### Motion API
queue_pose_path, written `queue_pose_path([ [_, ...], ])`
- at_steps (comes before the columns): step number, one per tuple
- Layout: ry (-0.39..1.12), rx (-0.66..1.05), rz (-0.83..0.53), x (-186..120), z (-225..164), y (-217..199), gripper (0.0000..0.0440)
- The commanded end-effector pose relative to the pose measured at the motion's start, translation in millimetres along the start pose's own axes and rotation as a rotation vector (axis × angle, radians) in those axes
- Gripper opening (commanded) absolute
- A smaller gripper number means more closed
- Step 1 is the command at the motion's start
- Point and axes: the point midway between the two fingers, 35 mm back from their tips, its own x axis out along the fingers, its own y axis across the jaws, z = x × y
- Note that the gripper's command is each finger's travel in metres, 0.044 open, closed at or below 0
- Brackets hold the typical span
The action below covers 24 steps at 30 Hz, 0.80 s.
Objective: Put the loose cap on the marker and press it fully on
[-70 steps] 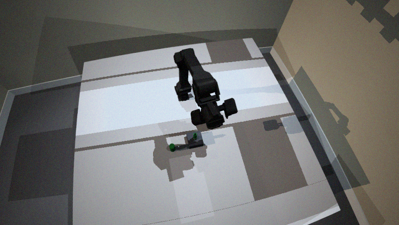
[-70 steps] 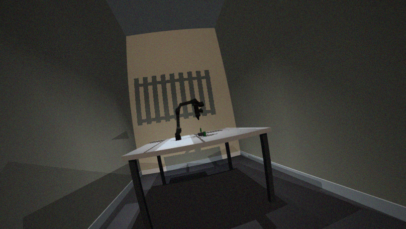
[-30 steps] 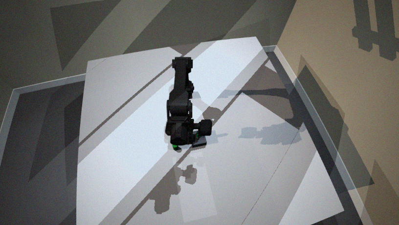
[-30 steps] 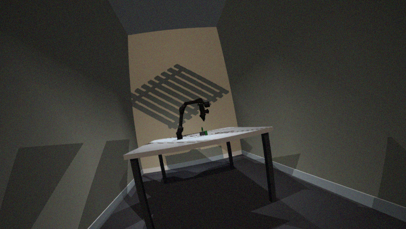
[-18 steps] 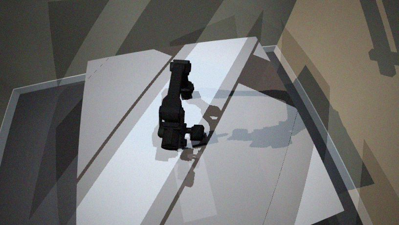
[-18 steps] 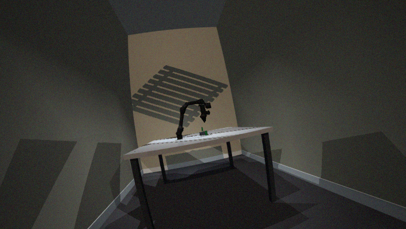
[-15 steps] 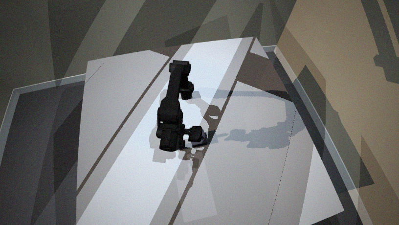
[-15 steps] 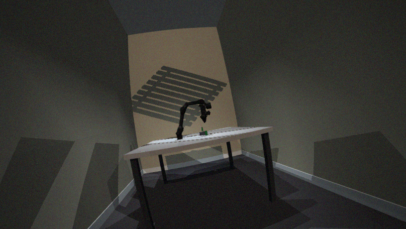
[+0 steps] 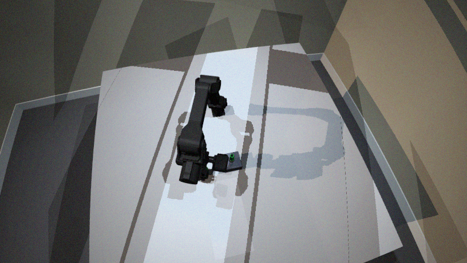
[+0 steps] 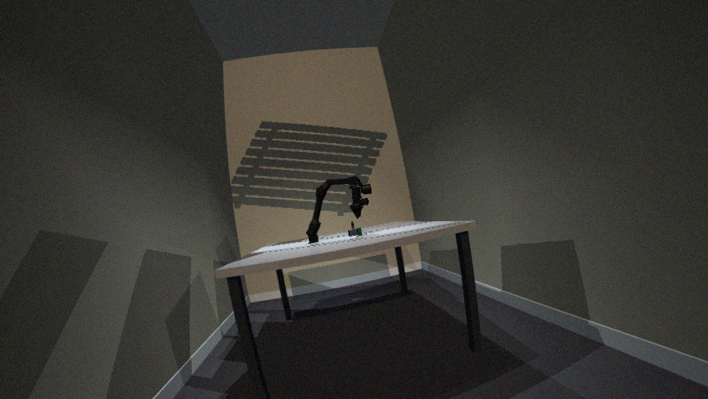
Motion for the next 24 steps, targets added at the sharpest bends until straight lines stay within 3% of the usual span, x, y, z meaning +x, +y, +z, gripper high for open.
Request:
queue_pose_path([
  [1, 0.024, -0.001, -0.022, 11, 2, -8, 0.0315],
  [24, 0.120, -0.096, -0.057, 83, 4, -21, 0.0273],
])
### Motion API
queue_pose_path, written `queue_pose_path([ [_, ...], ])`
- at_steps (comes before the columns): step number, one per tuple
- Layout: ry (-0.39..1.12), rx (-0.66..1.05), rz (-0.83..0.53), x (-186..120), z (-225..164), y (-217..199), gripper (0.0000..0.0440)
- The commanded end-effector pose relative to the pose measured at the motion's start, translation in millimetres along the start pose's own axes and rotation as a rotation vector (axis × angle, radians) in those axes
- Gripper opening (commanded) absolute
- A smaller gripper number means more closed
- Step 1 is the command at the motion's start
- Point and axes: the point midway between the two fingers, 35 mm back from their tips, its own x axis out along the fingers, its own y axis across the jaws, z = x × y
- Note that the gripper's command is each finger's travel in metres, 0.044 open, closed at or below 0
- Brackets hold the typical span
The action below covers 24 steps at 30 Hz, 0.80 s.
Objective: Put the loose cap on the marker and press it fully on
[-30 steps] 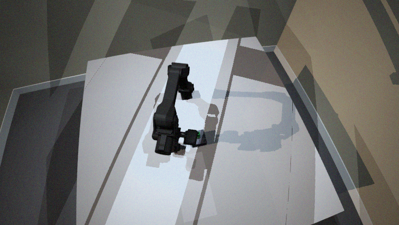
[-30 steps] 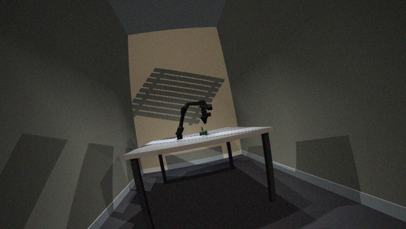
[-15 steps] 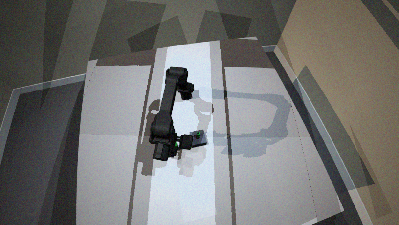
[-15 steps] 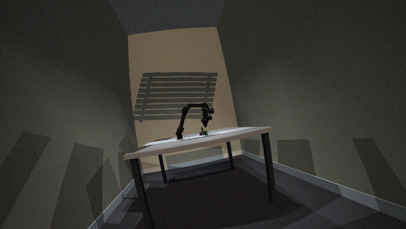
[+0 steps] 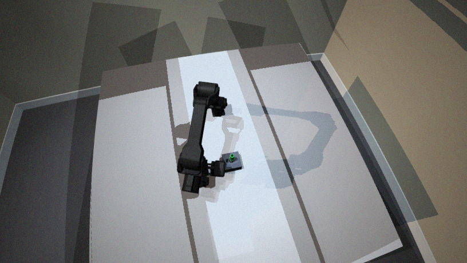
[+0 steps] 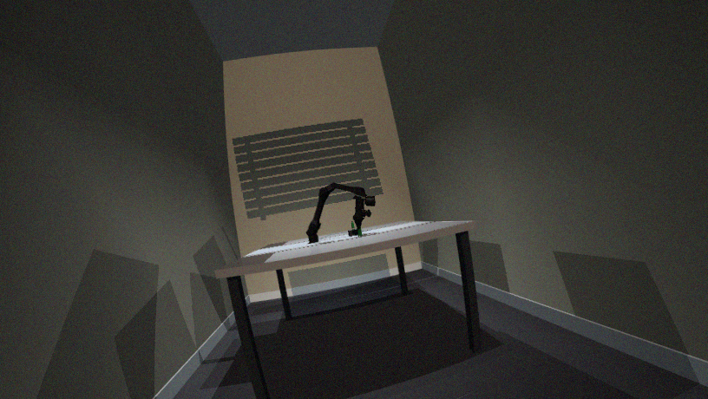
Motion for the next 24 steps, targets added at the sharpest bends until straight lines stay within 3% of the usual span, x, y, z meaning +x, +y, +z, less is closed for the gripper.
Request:
queue_pose_path([
  [1, 0.015, -0.031, -0.007, 14, 0, 0, 0.0270],
  [6, 0.020, -0.067, -0.020, 25, 0, 0, 0.0258],
  [10, 0.018, -0.091, -0.032, 29, -1, -1, 0.0220],
  [17, -0.019, -0.124, -0.055, 18, -2, 1, 0.0044],
  [24, -0.086, -0.166, -0.078, -7, 1, 8, 0.0034],
])
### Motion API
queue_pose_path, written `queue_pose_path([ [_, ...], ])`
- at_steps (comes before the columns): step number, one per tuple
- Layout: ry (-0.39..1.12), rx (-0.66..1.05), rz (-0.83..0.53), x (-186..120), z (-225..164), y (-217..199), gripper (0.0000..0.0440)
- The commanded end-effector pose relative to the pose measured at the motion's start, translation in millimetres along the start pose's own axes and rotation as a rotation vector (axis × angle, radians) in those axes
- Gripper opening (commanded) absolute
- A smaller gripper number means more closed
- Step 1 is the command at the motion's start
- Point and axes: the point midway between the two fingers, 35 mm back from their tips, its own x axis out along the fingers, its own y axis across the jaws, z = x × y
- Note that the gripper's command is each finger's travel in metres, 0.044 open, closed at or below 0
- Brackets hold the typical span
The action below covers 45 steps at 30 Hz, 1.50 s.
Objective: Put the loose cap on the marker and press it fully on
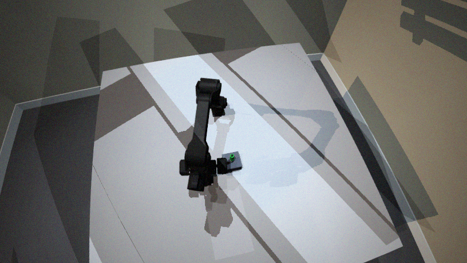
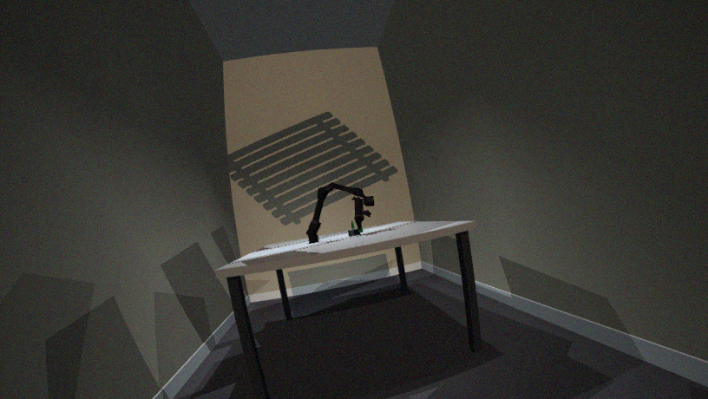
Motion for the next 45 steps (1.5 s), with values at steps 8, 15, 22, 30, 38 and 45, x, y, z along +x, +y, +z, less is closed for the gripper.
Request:
queue_pose_path([
  [8, -0.079, -0.065, -0.020, -41, 3, 19, 0.0029],
  [15, -0.090, -0.095, -0.013, -60, -3, 45, 0.0019],
  [22, -0.078, -0.125, -0.007, -73, -17, 71, 0.0007],
  [30, -0.053, -0.165, -0.004, -84, -38, 100, 0.0000],
  [38, -0.027, -0.199, -0.008, -89, -56, 118, 0.0000],
  [45, -0.008, -0.210, -0.012, -86, -63, 120, 0.0000],
])
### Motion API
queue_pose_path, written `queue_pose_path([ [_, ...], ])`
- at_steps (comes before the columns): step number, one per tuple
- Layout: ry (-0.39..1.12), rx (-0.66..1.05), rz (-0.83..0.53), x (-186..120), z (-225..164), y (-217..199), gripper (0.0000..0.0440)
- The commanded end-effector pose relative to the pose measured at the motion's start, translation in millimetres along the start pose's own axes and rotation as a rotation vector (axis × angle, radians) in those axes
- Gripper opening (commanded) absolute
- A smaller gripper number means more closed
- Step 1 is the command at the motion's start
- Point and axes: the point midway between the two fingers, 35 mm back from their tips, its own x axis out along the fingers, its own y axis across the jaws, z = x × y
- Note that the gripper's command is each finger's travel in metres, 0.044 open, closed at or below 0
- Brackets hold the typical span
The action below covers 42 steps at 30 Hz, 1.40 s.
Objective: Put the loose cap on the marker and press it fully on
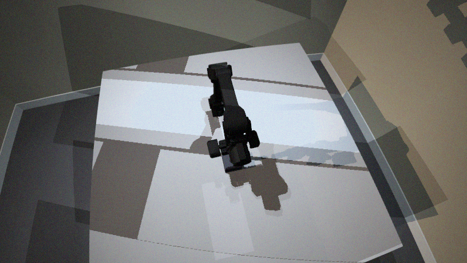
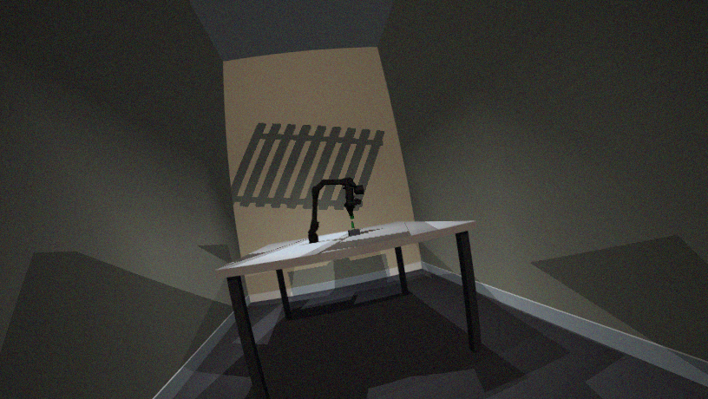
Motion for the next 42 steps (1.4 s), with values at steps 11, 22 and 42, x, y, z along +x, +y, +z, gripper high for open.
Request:
queue_pose_path([
  [11, 0.043, -0.005, -0.002, 23, -4, -2, 0.0000],
  [22, 0.076, -0.033, 0.016, 52, -4, -3, 0.0000],
  [42, 0.127, -0.077, 0.030, 82, -13, -3, 0.0104],
])
